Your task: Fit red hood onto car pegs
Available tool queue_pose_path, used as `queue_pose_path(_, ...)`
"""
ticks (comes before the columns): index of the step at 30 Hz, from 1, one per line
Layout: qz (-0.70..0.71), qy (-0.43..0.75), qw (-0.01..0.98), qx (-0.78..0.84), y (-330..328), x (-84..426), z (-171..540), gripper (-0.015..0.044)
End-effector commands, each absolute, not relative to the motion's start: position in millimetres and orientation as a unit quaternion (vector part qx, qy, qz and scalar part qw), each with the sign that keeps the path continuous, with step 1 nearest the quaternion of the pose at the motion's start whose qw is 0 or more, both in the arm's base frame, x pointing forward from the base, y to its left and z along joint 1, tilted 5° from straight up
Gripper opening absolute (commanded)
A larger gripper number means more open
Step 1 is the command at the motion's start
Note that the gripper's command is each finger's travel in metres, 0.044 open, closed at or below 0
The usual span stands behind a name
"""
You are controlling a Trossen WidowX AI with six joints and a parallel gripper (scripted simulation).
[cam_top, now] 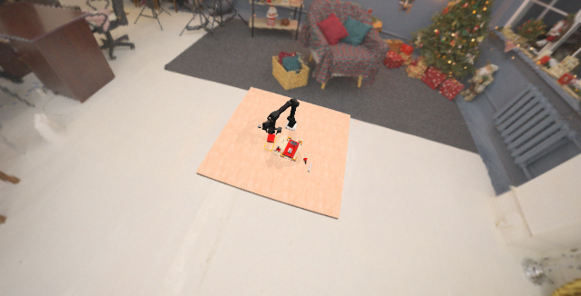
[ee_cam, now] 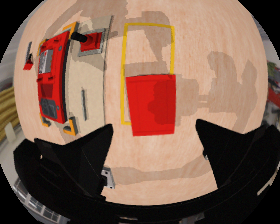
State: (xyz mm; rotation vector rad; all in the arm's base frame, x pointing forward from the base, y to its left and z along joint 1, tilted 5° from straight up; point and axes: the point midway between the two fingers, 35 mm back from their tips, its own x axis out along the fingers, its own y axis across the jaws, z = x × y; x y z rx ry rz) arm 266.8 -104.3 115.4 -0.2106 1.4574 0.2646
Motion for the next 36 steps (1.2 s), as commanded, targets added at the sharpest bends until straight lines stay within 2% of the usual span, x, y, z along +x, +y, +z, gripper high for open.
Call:
queue_pose_path(1,0.121,0.665,0.731,-0.098,-104.6,266.3,111.1,0.0440)
queue_pose_path(36,0.121,0.664,0.731,-0.098,-103.6,269.5,85.1,0.0440)
